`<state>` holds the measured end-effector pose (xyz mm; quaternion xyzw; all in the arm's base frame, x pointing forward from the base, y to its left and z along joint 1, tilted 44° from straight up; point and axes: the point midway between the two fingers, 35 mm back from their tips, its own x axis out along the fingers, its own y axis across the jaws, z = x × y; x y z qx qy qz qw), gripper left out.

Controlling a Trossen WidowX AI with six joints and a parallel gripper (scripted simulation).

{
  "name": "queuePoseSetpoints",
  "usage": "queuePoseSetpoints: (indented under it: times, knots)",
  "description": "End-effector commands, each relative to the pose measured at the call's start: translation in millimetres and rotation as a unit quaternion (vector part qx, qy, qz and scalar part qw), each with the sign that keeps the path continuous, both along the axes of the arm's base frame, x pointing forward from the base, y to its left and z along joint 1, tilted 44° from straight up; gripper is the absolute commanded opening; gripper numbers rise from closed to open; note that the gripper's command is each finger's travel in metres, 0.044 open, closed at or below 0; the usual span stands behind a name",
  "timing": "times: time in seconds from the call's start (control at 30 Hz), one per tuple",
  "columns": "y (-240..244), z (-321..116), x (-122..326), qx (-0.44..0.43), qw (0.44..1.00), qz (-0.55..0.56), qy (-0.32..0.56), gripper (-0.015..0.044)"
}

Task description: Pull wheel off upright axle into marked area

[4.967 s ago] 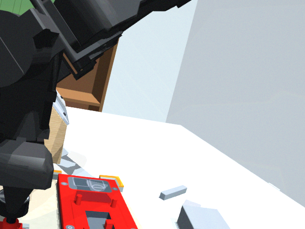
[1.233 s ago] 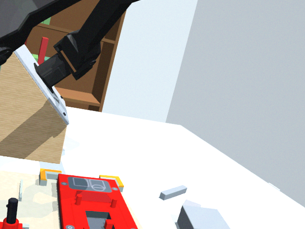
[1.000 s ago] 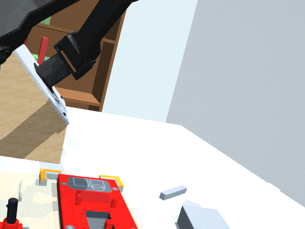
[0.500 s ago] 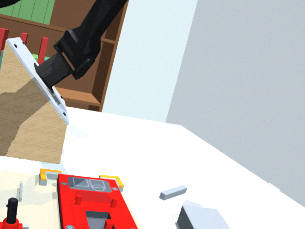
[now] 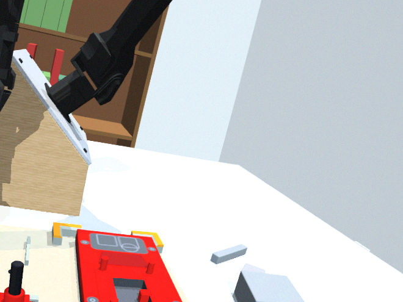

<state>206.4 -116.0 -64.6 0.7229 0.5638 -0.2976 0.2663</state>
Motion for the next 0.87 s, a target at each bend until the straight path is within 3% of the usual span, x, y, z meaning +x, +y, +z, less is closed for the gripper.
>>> queuePoseSetpoints:
  times: [0.0, 0.83]
  knots:
    - [0.8, 0.5, -1.6, 0.000, 1.000, 0.002, 0.001, 0.0440]
    - [0.8, 0.5, -1.6, 0.000, 1.000, 0.002, 0.001, 0.0440]
